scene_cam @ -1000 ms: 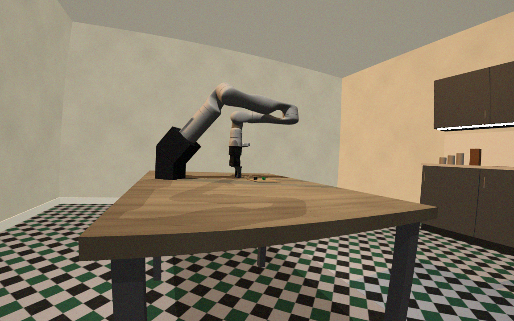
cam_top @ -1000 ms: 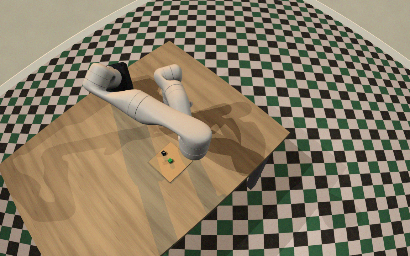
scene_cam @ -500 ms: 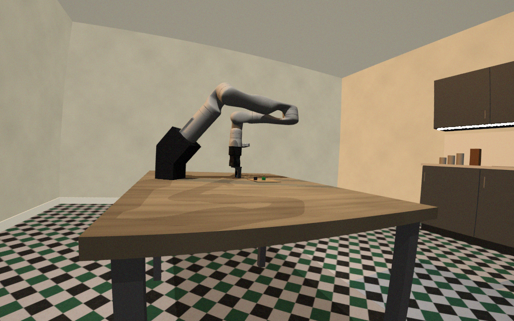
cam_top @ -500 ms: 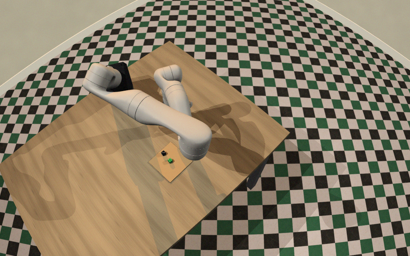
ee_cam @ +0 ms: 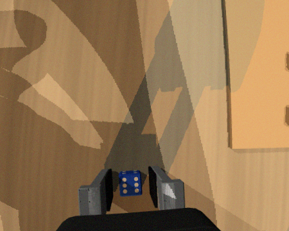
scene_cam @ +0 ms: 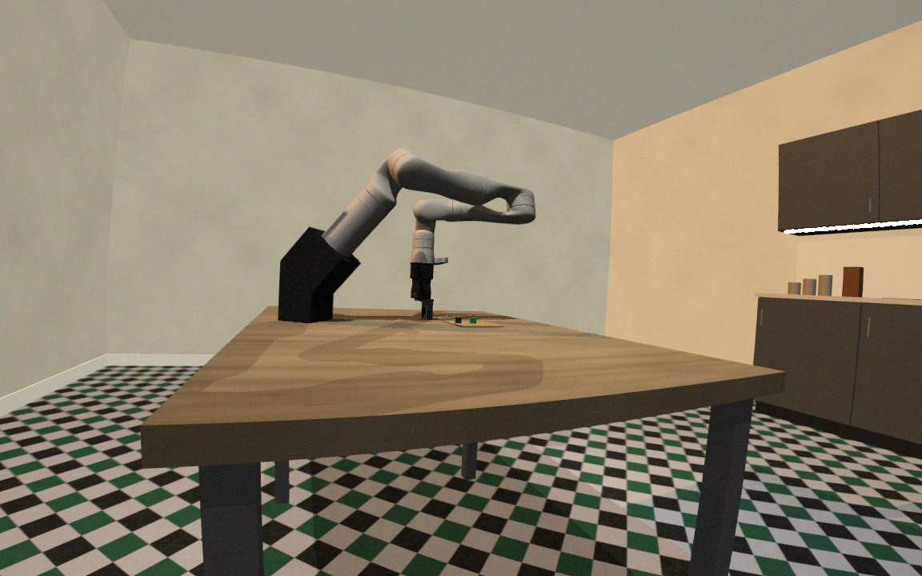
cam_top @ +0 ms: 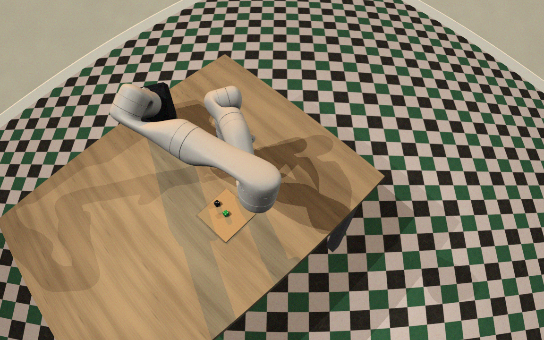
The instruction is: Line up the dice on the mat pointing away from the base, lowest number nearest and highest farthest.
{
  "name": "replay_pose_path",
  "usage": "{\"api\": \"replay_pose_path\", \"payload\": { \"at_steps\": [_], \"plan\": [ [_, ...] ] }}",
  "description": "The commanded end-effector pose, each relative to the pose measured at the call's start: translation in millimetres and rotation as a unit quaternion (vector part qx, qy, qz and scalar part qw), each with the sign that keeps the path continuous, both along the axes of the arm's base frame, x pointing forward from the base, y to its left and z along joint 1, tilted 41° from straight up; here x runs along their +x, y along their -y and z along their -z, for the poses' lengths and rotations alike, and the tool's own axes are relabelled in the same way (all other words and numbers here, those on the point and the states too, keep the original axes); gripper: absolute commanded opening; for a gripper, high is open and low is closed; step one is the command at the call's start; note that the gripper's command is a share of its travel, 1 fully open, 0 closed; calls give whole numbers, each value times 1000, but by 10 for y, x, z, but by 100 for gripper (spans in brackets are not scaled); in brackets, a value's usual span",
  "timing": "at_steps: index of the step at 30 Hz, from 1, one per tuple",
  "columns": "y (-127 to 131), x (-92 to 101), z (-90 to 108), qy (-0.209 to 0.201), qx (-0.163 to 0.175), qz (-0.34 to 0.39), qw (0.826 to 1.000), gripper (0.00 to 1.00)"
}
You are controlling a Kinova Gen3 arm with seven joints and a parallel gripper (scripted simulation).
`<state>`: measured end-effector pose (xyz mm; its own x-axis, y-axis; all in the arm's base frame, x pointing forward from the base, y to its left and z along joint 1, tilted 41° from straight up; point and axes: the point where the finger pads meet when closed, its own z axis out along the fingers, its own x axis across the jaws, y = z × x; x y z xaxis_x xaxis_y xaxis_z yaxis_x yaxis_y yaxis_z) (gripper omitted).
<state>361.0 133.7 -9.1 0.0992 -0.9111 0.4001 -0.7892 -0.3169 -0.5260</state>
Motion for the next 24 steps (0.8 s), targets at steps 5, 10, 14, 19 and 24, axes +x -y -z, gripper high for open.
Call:
{"api": "replay_pose_path", "payload": {
  "at_steps": [5, 10, 14, 19, 24],
  "plan": [
    [-5, 0, -3, 0, 0, 0, 1000, 64],
    [-5, 0, -3, 0, 0, 0, 1000, 34],
    [-5, 0, -3, 0, 0, 0, 1000, 34],
    [-5, 0, -3, 0, 0, 0, 1000, 34],
    [-5, 0, -3, 0, 0, 0, 1000, 34]
  ]
}}
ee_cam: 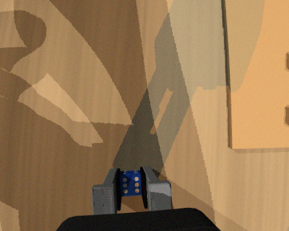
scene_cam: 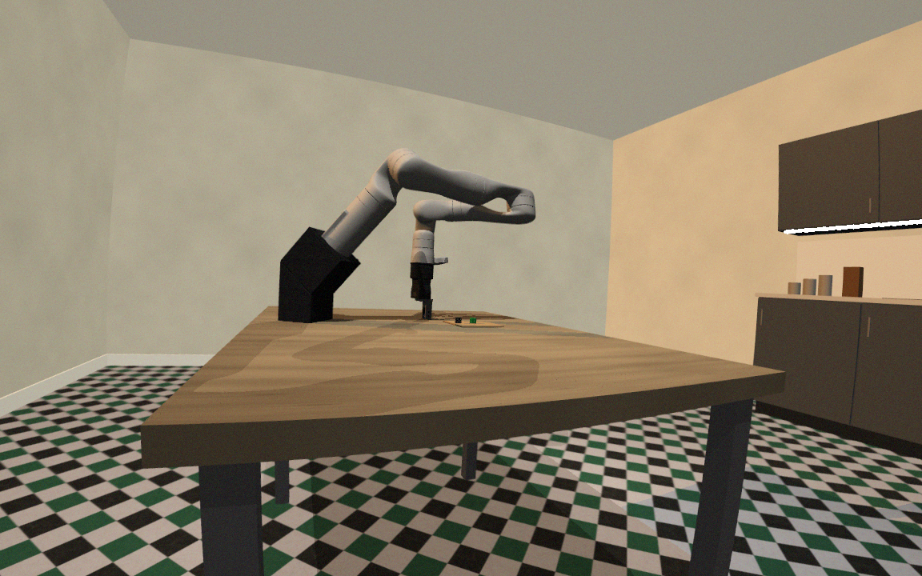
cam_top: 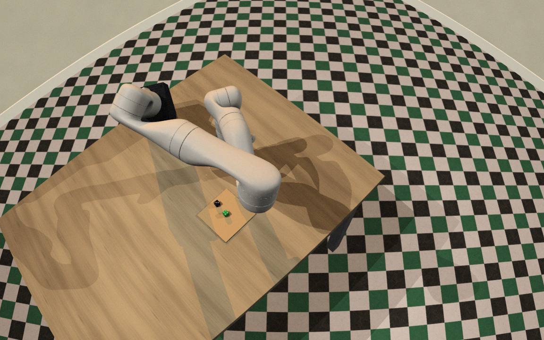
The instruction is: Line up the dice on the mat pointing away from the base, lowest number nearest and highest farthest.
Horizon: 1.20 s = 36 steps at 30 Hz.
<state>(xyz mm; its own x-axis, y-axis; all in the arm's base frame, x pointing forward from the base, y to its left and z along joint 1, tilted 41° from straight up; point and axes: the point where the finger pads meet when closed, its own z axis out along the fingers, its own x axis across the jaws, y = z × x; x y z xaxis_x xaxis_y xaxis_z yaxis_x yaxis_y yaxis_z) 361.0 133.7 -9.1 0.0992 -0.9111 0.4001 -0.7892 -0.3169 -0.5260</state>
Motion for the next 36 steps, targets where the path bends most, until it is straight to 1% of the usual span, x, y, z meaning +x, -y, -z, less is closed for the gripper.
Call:
{"api": "replay_pose_path", "payload": {
  "at_steps": [1, 24, 30, 36],
  "plan": [
    [-5, 0, -3, 0, 0, 0, 1000, 34],
    [-10, -10, -16, 0, 0, 0, 1000, 34],
    [-27, -51, -66, 0, 0, 0, 1000, 34],
    [-80, -174, -218, 0, 0, 0, 1000, 34]
  ]
}}
